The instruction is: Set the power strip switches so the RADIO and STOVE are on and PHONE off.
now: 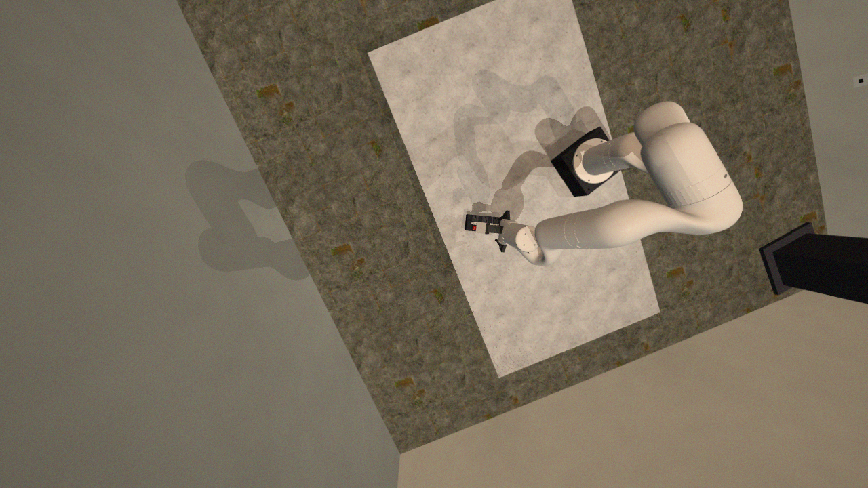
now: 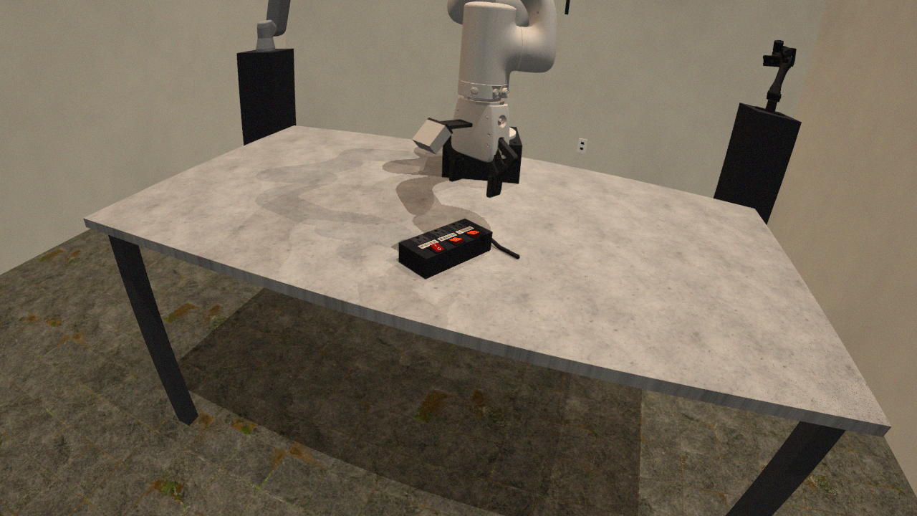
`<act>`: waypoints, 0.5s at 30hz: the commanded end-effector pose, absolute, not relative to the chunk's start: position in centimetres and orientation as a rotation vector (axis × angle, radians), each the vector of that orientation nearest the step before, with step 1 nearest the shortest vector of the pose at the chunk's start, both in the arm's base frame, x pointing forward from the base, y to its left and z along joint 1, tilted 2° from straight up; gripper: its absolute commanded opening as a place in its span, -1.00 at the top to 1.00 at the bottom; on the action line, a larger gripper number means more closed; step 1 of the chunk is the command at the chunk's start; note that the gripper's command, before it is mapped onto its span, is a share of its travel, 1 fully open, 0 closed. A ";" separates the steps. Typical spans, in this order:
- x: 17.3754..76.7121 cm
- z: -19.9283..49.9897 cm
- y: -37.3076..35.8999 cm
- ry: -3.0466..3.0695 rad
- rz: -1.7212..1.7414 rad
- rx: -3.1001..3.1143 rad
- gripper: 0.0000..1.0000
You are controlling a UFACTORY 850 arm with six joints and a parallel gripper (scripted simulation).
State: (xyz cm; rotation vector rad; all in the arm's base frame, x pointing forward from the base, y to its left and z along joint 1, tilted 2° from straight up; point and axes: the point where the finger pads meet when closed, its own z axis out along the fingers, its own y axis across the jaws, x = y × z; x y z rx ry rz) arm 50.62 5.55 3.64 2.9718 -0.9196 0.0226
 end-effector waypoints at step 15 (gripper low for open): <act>50.6 9.4 5.7 -0.920 0.022 2.972 -1.00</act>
